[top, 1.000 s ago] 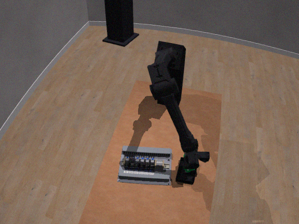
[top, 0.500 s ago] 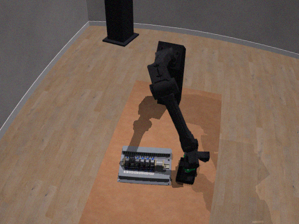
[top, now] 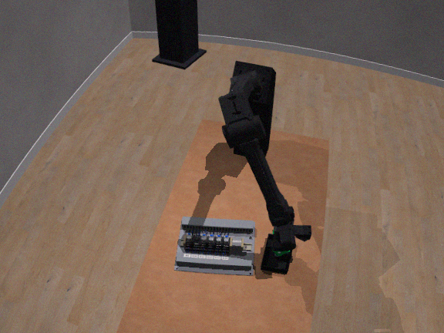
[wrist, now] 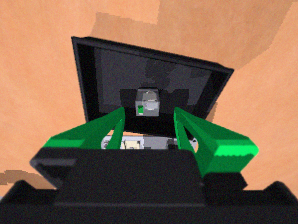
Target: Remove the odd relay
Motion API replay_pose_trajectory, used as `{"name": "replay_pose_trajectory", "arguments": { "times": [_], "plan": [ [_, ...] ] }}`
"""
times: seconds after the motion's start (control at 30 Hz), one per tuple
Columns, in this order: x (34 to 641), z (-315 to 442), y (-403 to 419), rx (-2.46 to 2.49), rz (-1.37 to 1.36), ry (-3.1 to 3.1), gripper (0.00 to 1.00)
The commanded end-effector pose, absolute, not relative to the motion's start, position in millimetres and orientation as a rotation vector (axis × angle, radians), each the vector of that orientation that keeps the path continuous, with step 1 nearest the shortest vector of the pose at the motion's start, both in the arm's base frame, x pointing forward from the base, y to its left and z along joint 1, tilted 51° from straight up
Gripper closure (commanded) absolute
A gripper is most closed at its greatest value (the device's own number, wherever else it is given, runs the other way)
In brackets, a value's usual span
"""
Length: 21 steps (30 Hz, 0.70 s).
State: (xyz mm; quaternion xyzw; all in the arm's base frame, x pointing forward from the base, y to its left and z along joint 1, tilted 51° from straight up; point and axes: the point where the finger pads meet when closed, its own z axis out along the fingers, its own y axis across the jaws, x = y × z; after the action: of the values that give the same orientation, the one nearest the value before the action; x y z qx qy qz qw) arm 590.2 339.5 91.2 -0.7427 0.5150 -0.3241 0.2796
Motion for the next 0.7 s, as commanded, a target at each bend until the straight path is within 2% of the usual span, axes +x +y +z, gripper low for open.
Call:
{"name": "replay_pose_trajectory", "arguments": {
  "times": [0.0,0.67],
  "plan": [
    [577,111,352,-1.981,-0.860,1.356,0.41],
    [518,157,343,-1.979,-0.858,1.360,0.41]
  ]
}}
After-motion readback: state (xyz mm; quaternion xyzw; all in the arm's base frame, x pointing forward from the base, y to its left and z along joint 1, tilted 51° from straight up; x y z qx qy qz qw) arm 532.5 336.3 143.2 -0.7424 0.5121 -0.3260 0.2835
